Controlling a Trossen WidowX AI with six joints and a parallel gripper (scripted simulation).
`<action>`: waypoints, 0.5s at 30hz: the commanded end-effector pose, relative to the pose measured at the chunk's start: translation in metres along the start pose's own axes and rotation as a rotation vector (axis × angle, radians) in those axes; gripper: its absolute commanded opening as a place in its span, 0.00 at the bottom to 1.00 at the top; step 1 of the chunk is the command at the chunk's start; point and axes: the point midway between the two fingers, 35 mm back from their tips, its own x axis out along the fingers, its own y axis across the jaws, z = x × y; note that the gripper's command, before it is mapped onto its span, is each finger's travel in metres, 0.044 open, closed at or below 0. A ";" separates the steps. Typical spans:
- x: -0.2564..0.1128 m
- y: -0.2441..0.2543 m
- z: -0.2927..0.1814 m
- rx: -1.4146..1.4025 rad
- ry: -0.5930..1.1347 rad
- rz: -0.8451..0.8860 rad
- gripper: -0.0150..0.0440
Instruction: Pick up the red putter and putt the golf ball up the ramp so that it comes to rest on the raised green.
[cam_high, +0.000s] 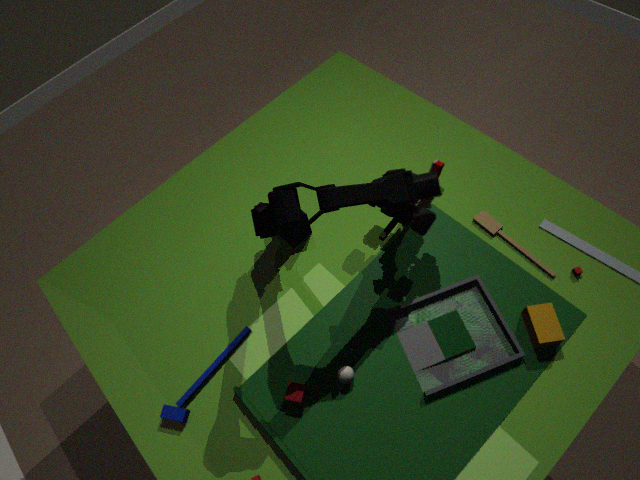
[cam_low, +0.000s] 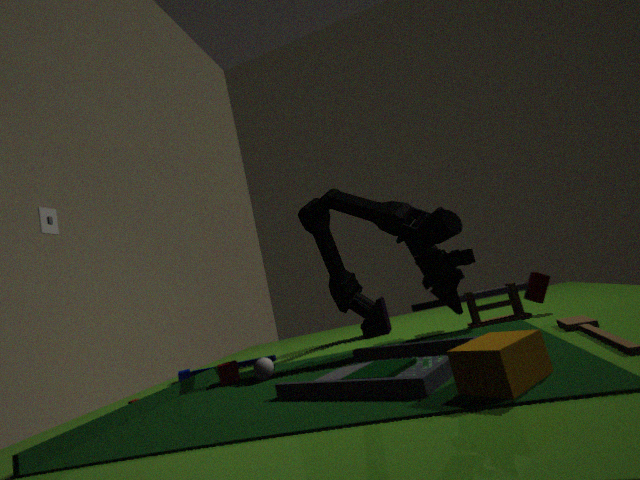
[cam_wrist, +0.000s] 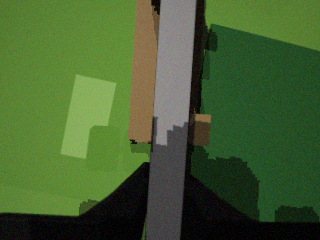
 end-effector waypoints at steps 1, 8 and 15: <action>-0.020 -0.003 0.009 0.000 -0.014 -0.005 0.25; -0.064 -0.002 0.021 -0.001 -0.016 -0.005 0.25; -0.093 0.001 0.026 -0.001 -0.016 -0.004 0.25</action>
